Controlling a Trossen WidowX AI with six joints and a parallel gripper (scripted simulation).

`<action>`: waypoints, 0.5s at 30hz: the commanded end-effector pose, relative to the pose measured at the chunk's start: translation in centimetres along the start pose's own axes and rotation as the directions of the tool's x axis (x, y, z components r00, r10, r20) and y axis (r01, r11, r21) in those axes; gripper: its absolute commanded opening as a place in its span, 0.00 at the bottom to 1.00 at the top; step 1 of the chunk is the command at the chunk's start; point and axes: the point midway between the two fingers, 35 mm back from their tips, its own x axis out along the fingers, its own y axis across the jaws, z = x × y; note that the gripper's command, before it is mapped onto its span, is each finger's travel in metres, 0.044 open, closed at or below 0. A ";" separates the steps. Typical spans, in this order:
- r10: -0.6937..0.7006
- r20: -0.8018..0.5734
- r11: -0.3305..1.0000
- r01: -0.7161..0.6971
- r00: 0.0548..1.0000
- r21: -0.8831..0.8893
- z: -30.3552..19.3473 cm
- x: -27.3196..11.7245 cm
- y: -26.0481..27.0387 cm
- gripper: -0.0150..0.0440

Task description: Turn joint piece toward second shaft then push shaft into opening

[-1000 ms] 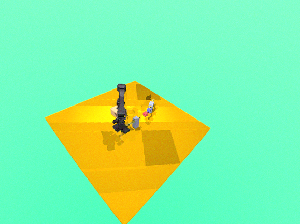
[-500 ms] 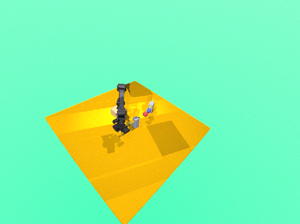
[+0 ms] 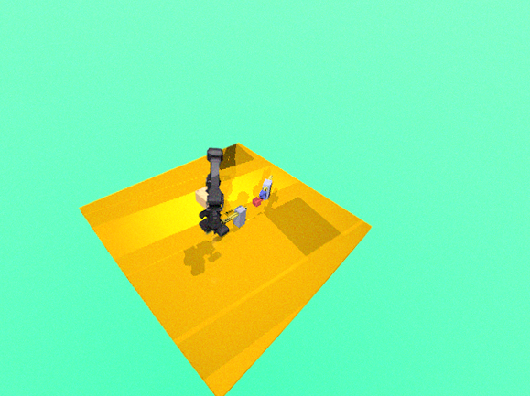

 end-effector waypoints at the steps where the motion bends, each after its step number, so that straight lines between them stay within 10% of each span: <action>1: 0.010 -0.001 1.000 -0.010 1.000 0.001 -0.5 0.1 0.0 0.25; 15: 0.029 -0.004 1.000 -0.029 1.000 0.002 -2.7 0.1 0.0 0.25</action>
